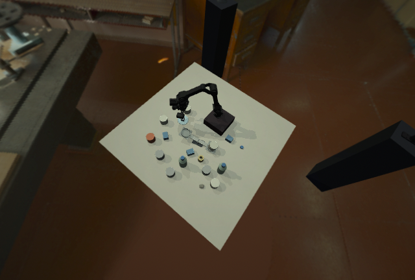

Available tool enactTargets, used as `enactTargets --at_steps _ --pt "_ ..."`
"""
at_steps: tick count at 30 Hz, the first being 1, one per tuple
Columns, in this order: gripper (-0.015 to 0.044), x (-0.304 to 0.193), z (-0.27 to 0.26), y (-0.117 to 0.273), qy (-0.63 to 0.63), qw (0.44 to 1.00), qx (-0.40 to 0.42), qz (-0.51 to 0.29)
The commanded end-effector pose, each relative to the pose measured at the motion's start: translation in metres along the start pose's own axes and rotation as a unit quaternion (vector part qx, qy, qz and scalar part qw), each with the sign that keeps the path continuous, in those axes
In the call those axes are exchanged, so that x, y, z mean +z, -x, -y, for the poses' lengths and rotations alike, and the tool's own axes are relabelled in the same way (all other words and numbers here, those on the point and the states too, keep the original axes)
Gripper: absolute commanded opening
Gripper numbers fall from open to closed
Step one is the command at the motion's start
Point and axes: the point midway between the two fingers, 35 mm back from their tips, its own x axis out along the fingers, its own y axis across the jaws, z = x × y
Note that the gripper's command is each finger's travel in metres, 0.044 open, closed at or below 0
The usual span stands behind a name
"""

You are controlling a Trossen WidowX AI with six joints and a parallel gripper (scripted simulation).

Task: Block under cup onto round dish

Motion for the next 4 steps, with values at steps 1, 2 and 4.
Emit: enactTargets --at_steps 1,2,4 --pt "0.044 0.0013 -0.0006 0.0128 0.0 1.0 0.003 0.005" --pt "0.044 0.0013 -0.0006 0.0128 0.0 1.0 0.003 0.005" --pt "0.044 0.0013 -0.0006 0.0128 0.0 1.0 0.003 0.005"
